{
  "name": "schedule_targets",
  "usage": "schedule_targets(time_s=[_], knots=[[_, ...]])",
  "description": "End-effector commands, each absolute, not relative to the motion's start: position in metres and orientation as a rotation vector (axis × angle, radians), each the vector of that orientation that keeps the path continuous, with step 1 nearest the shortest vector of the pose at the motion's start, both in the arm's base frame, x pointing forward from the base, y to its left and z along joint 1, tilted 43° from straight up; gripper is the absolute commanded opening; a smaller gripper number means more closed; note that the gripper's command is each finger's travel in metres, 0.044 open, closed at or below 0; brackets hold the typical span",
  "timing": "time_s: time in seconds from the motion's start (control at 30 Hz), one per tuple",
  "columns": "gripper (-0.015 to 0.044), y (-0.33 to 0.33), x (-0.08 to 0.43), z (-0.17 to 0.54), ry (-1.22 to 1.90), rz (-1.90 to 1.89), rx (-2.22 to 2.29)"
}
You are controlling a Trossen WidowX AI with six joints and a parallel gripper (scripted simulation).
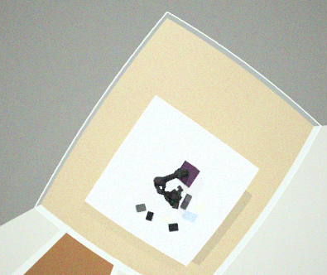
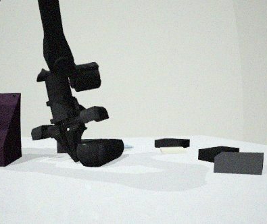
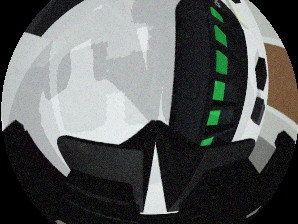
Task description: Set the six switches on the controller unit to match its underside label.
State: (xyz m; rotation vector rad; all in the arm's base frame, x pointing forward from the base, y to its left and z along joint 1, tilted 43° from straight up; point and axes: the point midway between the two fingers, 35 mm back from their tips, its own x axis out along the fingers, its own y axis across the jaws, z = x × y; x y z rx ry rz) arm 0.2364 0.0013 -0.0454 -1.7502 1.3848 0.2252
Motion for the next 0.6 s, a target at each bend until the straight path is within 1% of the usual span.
schedule_targets(time_s=[0.0,0.57], knots=[[0.0,0.001,0.239,-0.044,1.382,0.218,-1.752],[0.0,-0.002,0.254,-0.039,1.381,0.217,-1.753]])
